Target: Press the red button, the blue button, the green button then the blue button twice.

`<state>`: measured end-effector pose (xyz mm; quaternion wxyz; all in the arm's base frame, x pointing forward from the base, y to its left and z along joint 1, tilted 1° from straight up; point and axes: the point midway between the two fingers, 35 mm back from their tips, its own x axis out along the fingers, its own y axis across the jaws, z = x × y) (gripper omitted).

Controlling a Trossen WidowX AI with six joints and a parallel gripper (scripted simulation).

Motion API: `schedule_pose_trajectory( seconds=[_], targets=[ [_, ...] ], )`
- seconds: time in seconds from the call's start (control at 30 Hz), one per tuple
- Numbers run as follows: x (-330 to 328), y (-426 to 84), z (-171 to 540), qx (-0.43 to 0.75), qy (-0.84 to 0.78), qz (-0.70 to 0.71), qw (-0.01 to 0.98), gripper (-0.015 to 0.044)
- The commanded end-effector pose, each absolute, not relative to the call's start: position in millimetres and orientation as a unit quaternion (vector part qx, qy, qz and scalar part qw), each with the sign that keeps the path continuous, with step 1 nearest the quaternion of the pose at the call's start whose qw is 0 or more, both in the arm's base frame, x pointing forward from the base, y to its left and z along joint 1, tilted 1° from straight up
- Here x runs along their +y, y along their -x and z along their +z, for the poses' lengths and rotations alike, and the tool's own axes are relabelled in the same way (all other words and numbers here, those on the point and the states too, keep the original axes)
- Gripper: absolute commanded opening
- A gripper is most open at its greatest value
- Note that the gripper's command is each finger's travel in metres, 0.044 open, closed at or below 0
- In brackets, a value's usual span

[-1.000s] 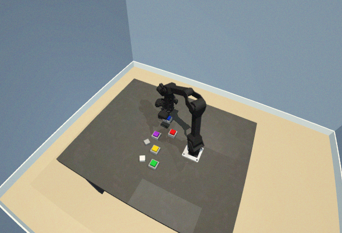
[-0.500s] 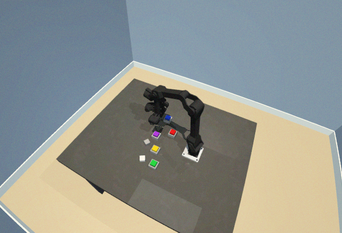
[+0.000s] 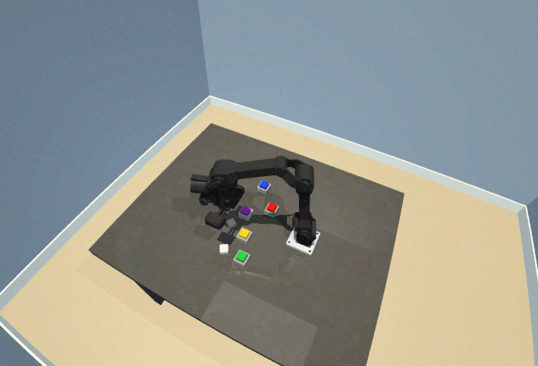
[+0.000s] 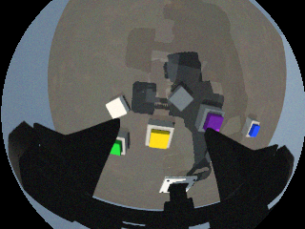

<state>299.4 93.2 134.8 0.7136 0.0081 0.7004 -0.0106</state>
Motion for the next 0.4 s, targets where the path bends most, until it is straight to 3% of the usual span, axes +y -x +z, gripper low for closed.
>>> schedule_pose_trajectory(
  seconds=[0.0,0.37],
  targets=[
    [154,-275,145,0.703,-0.017,-0.014,0.711,0.0400],
    [189,-254,151,0.704,-0.022,-0.018,0.710,0.0400]
  ],
)
